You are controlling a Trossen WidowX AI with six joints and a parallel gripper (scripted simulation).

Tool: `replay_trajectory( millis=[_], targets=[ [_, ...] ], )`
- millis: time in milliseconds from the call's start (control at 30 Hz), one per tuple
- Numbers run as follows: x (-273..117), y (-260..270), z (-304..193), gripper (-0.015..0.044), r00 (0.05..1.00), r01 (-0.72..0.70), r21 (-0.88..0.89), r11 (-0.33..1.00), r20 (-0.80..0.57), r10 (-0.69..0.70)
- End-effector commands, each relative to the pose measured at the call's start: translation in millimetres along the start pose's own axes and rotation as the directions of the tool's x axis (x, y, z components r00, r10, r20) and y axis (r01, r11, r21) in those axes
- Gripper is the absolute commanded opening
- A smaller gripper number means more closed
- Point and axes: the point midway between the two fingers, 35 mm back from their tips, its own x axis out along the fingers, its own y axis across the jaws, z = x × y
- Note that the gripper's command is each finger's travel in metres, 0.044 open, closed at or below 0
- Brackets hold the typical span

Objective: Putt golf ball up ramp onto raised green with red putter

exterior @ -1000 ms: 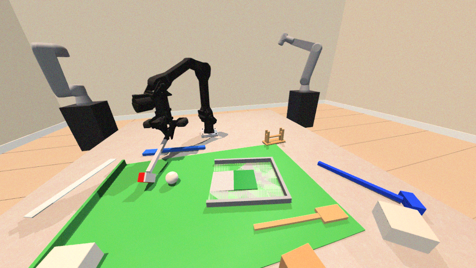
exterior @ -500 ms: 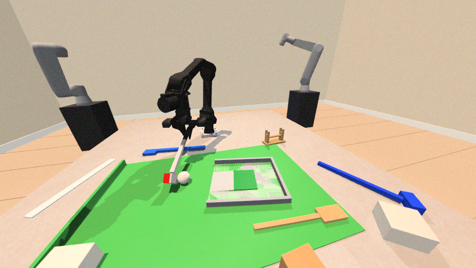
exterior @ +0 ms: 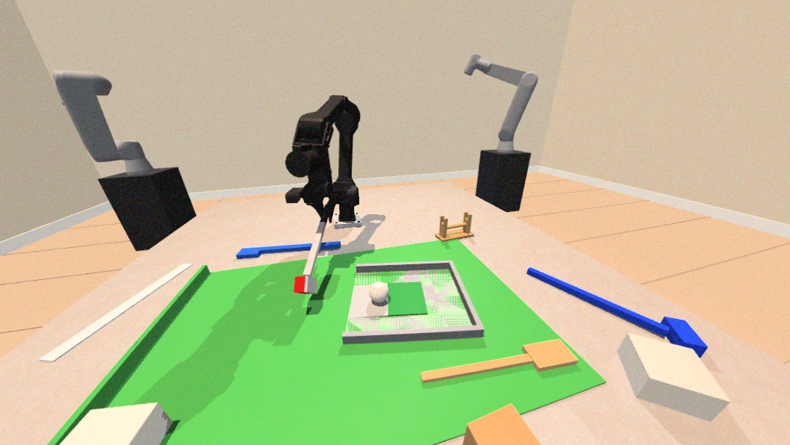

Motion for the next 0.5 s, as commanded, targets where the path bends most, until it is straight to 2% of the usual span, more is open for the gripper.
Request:
replay_trajectory(
  millis=[0, 167, 467],
  targets=[
    [-18.8, 0.1, 2.1, 0.0000, 1.000, 0.002, 0.001, 1.000, 0.016, -0.002],
    [-37.6, 0.3, 0.4, 0.0000, 1.000, 0.002, 0.001, 1.000, 0.016, -0.002],
    [-28.9, 0.4, -0.1, 0.0000, 1.000, 0.001, 0.004, 1.000, 0.007, -0.001]
  ],
)
